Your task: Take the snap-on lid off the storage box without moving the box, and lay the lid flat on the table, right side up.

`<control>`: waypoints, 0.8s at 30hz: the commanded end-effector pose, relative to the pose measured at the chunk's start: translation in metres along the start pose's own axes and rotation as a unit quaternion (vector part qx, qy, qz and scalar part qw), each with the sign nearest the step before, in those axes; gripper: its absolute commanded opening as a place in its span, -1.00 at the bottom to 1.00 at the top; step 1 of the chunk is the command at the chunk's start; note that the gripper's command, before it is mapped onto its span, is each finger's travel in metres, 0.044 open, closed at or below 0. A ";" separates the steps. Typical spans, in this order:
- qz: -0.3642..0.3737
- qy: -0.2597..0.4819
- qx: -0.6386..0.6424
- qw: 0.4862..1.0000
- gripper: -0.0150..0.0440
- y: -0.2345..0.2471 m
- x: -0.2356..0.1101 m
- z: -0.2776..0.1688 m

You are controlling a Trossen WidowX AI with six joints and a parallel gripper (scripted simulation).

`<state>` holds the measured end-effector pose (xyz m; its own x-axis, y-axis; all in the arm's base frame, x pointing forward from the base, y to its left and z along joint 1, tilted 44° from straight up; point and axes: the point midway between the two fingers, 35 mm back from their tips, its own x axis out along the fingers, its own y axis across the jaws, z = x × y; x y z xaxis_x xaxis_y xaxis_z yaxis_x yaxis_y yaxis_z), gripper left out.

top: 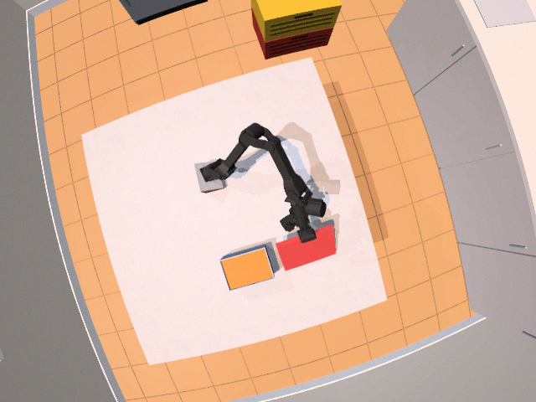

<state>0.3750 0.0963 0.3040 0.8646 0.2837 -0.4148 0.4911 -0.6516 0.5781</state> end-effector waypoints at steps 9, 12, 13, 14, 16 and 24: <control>0.007 -0.002 0.004 1.000 -0.49 -0.004 0.006 0.001; 0.007 -0.002 0.004 1.000 -0.49 -0.006 0.008 0.001; 0.007 -0.002 0.004 1.000 -0.49 -0.007 0.008 0.001; 0.007 -0.002 0.004 1.000 -0.49 -0.007 0.009 0.001; 0.007 -0.002 0.004 1.000 -0.49 -0.009 0.010 0.001; 0.007 -0.002 0.004 1.000 -0.49 -0.013 0.014 0.001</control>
<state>0.3793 0.1067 0.2924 0.8702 0.2740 -0.4095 0.4807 -0.6547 0.5834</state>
